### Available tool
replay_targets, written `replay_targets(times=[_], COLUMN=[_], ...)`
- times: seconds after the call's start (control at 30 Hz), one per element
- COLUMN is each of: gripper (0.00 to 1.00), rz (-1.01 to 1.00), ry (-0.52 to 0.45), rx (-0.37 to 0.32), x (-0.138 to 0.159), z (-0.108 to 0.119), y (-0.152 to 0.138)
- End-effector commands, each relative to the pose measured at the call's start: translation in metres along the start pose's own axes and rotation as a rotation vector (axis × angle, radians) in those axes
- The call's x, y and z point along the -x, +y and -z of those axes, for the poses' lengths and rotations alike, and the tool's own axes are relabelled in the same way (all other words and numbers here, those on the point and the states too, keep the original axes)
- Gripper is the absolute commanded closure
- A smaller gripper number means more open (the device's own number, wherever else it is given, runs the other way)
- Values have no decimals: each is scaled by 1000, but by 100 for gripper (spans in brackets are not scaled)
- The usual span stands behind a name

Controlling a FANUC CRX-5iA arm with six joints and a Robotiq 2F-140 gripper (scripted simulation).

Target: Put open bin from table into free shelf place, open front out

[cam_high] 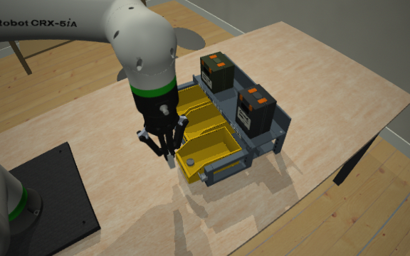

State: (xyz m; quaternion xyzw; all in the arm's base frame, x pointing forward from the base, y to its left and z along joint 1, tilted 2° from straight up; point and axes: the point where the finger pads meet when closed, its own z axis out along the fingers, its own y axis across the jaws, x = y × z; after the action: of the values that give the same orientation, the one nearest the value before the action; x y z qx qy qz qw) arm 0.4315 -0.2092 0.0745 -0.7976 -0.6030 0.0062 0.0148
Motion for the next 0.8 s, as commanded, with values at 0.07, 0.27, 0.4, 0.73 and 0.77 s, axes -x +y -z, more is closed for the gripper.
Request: replay_targets(times=[0.07, 0.27, 0.4, 0.73, 0.77], gripper=[100, 100, 100, 100, 100], rz=[0, 0, 0, 0, 0], ry=[0, 0, 0, 0, 0], rx=[1, 1, 1, 1, 1], x=[0, 0, 0, 0, 0], z=[-10, -29, -39, -51, -52], y=[0, 0, 0, 0, 0])
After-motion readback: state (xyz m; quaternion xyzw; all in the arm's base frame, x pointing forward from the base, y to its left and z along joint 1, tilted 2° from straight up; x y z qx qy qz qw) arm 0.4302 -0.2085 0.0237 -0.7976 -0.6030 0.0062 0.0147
